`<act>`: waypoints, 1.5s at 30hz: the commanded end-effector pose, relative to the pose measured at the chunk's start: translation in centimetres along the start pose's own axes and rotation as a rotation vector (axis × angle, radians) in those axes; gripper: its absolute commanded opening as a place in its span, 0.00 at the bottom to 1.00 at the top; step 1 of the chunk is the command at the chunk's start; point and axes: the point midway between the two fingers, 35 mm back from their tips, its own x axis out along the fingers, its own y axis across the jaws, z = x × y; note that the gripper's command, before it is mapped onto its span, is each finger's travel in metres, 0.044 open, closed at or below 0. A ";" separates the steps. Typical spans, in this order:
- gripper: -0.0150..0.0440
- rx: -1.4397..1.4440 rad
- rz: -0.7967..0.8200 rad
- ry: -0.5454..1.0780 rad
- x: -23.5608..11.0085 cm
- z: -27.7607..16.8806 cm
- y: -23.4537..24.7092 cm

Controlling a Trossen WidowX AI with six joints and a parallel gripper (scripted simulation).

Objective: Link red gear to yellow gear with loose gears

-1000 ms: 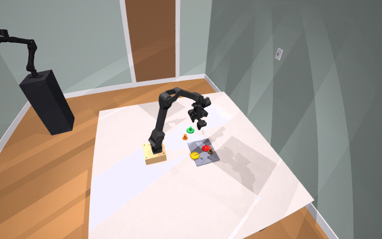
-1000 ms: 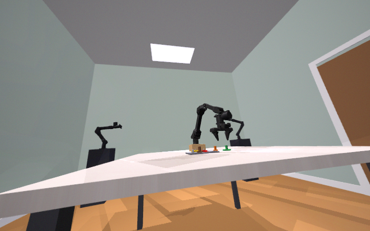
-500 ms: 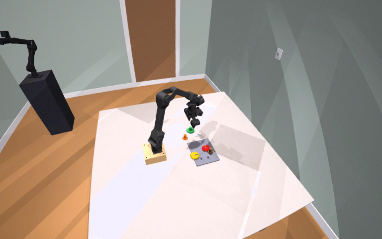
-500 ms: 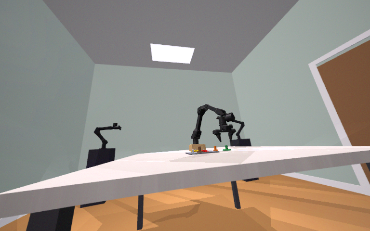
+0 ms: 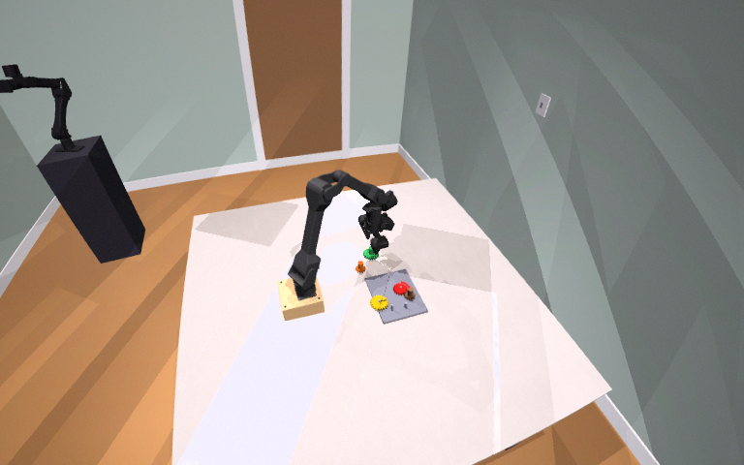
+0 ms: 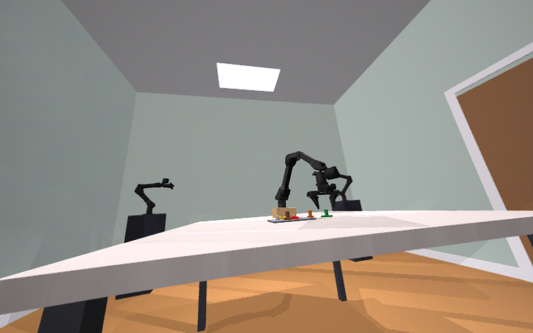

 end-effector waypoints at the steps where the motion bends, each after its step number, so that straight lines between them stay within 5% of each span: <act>1: 1.00 0.005 -0.001 0.008 0.9 -0.2 -0.1; 12: 1.00 0.005 -0.001 0.009 1.7 -0.3 -0.1; 26: 0.38 0.005 -0.001 0.009 1.7 -0.3 -0.1; 34: 0.25 0.005 -0.001 0.009 1.7 -0.3 -0.1; 45: 0.25 0.005 -0.001 0.008 -0.5 0.3 0.2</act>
